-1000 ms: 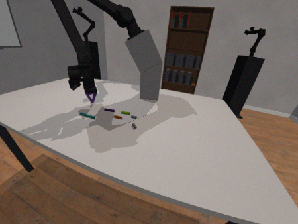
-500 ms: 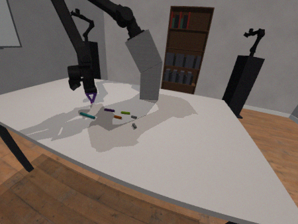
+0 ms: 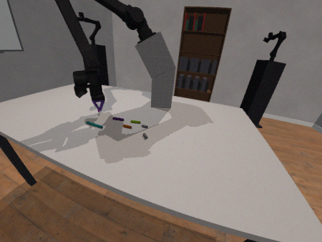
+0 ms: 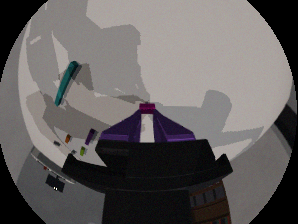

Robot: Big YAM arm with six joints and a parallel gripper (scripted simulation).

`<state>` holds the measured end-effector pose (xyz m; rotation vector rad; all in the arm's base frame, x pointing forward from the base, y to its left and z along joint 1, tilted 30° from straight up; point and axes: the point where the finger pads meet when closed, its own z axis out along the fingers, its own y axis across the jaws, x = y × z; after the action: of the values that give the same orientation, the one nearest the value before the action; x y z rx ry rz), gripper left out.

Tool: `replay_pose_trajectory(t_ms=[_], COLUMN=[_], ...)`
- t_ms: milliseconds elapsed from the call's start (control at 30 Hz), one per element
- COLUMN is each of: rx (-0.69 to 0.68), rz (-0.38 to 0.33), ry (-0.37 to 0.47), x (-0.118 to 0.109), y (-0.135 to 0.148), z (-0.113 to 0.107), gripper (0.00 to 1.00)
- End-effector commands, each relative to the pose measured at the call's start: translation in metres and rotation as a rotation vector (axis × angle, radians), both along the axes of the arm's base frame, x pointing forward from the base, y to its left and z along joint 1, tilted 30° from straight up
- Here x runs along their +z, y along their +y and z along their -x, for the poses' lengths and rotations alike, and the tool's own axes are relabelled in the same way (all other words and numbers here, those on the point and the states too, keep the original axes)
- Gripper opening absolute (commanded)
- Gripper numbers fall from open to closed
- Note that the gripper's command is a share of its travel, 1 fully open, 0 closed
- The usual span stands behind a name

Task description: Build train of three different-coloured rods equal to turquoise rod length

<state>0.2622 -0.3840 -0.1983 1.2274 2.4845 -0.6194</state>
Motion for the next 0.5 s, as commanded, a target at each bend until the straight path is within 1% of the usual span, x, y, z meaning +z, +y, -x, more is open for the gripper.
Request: replay_pose_trajectory(t_ms=[0,467], rx=[-0.003,0.004], rz=[-0.008,-0.008], ry=[0.013,0.014], x=[-0.0075,-0.0078], y=[0.0055,0.0079], z=[0.0108,0.0085], gripper=[0.15,0.15])
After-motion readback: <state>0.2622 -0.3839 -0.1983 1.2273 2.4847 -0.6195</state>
